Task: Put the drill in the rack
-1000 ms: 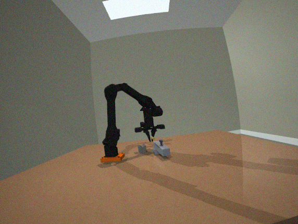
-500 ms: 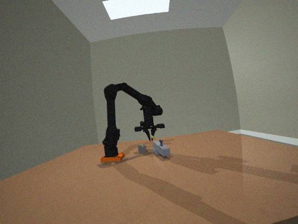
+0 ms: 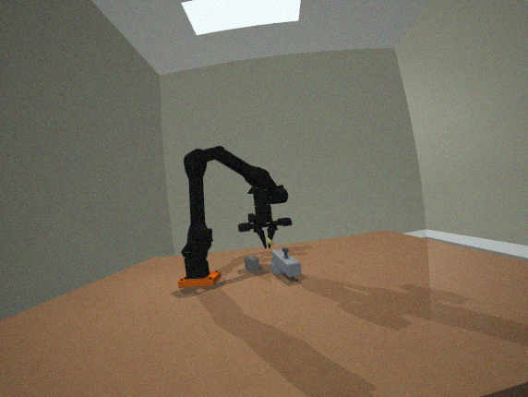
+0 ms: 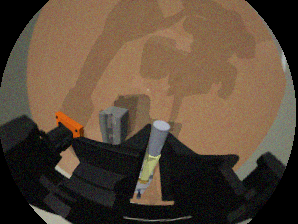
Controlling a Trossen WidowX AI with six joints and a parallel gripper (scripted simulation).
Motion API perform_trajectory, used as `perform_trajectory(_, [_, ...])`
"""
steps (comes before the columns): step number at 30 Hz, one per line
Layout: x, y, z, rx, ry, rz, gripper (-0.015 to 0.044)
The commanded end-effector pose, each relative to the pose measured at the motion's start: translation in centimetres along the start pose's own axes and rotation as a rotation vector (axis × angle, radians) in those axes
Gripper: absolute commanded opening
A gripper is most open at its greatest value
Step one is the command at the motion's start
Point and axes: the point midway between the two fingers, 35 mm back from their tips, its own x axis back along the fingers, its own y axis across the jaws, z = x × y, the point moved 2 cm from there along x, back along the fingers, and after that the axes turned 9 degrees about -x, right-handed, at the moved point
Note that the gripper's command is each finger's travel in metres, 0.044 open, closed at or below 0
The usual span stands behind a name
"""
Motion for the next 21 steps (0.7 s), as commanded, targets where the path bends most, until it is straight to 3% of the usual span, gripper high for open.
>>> perform_trajectory(1, [0.32, -0.08, 0.01, -0.003, 0.0, 0.005, 0.0])
perform_trajectory(21, [0.97, -0.19, 0.04, -0.003, 0.0, 0.006, 0.0])
